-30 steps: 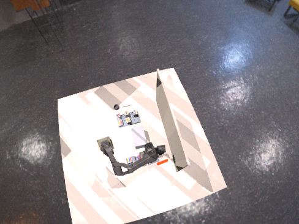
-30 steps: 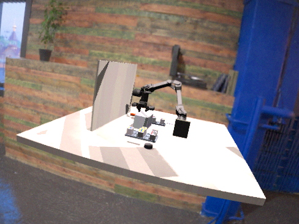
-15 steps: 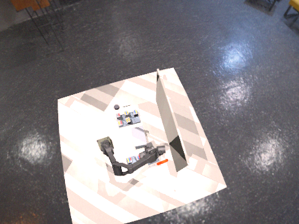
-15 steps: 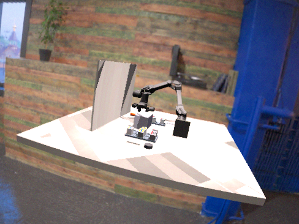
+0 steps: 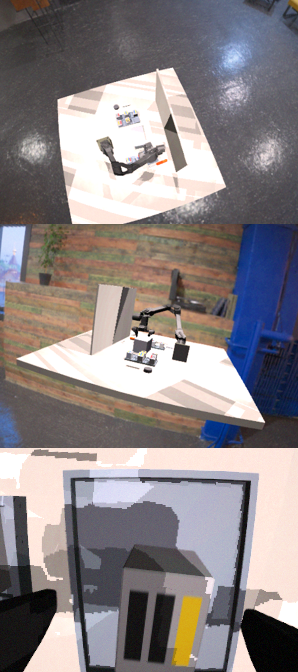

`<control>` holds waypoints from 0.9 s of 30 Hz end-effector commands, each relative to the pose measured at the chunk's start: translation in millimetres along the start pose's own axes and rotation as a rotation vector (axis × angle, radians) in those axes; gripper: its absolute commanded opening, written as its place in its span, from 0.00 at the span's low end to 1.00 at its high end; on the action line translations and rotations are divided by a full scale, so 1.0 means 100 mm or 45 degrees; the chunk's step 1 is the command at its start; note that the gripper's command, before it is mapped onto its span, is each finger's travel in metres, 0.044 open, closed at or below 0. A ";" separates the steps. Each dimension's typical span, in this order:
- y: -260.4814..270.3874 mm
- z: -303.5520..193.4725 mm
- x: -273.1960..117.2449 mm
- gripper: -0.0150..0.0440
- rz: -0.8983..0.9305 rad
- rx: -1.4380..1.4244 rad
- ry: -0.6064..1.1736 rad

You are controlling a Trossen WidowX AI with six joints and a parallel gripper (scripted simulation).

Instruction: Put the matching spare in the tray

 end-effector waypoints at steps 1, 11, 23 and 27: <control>-0.06 0.04 -0.43 1.00 -0.027 0.003 -0.010; -0.01 0.04 -0.93 1.00 -0.042 -0.011 -0.015; -0.01 0.04 -0.93 1.00 -0.042 -0.011 -0.015; -0.01 0.04 -0.93 1.00 -0.042 -0.011 -0.015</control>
Point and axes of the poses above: the point midway between the two fingers, 35 mm back from their tips, its own x axis out along the fingers, its own y axis across the jaws, z = x × y, the point moved 2 cm from there along -x, back along the fingers, and after that the axes turned 14 degrees about x, right-handed, at the moved point
